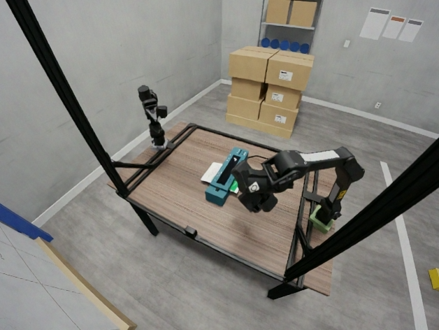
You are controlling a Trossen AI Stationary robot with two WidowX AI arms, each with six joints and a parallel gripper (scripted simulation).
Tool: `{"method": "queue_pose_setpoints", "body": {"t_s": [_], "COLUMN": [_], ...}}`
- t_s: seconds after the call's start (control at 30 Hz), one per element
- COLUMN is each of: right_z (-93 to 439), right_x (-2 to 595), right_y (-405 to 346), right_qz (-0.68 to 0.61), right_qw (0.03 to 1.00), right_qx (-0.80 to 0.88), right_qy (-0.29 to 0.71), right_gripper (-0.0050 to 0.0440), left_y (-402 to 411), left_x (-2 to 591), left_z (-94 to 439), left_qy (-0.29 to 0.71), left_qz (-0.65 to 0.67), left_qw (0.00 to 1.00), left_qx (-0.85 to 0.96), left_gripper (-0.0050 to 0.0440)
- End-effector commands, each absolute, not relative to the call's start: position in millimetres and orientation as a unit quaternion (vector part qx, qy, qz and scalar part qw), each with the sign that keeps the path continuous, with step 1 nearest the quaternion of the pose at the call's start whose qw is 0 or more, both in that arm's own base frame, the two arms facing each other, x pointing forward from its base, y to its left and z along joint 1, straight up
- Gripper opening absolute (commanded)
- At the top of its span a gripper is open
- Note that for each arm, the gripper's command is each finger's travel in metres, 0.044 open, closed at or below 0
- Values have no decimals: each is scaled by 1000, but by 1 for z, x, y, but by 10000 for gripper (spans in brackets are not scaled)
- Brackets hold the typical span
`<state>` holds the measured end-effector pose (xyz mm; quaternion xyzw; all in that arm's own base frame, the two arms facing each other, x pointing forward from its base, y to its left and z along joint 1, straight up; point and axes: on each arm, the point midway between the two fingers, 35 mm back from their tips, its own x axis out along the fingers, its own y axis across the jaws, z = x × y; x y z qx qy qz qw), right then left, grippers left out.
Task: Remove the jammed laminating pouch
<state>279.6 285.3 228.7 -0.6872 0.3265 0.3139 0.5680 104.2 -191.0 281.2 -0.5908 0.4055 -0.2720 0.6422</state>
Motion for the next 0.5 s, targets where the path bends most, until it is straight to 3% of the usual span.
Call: {"method": "queue_pose_setpoints", "body": {"t_s": [0.0,0.47], "right_z": [238,238], "right_x": [279,279], "right_y": [284,284], "right_qz": [313,313], "right_qw": [578,578], "right_qx": [-683,-683], "right_qy": [319,319], "right_gripper": [400,400], "left_y": [-190,-190], "left_x": [104,104], "left_z": [286,286], "left_qy": [403,403], "left_qz": [-275,-275], "left_qw": [640,640], "left_qx": [-593,-593], "left_gripper": [400,400]}}
